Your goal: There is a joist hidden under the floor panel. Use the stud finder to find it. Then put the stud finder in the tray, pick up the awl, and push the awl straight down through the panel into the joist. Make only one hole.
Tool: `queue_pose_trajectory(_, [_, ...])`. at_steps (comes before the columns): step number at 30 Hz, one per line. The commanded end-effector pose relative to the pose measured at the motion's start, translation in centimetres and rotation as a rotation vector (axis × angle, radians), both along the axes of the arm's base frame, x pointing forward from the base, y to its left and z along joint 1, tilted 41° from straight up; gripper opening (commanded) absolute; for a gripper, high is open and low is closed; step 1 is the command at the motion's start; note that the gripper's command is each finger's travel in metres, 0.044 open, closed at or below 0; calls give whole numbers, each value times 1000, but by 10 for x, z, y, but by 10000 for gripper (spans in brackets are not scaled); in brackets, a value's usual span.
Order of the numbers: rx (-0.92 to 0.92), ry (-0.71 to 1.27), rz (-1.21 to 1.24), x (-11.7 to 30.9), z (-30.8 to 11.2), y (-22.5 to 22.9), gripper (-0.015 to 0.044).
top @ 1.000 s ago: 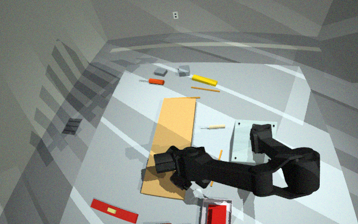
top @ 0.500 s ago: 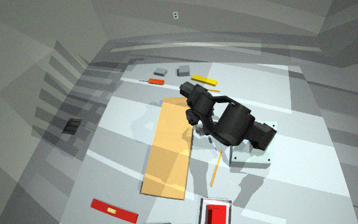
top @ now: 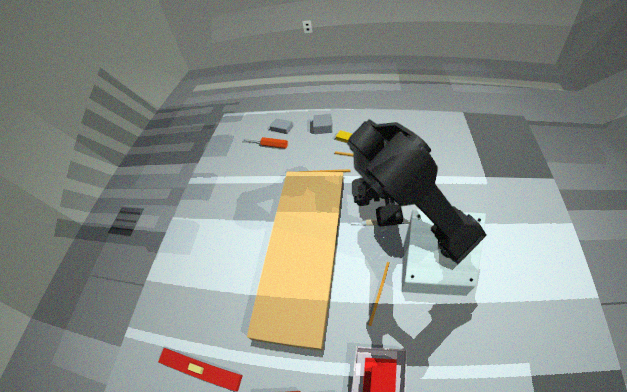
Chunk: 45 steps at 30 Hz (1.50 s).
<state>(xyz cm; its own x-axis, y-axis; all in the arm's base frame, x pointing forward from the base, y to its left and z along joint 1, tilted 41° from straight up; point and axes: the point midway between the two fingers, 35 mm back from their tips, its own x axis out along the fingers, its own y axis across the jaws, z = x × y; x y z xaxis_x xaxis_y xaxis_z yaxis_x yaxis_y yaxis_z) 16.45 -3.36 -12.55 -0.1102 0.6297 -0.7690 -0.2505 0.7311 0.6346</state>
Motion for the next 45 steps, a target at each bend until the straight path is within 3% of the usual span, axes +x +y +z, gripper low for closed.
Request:
queue_pose_trajectory(1, [5, 7, 0, -4, 2, 5, 440])
queue_pose_trajectory(38, [8, 7, 0, -7, -35, 39, 440])
queue_pose_trajectory(45, [8, 7, 0, -7, -35, 39, 256])
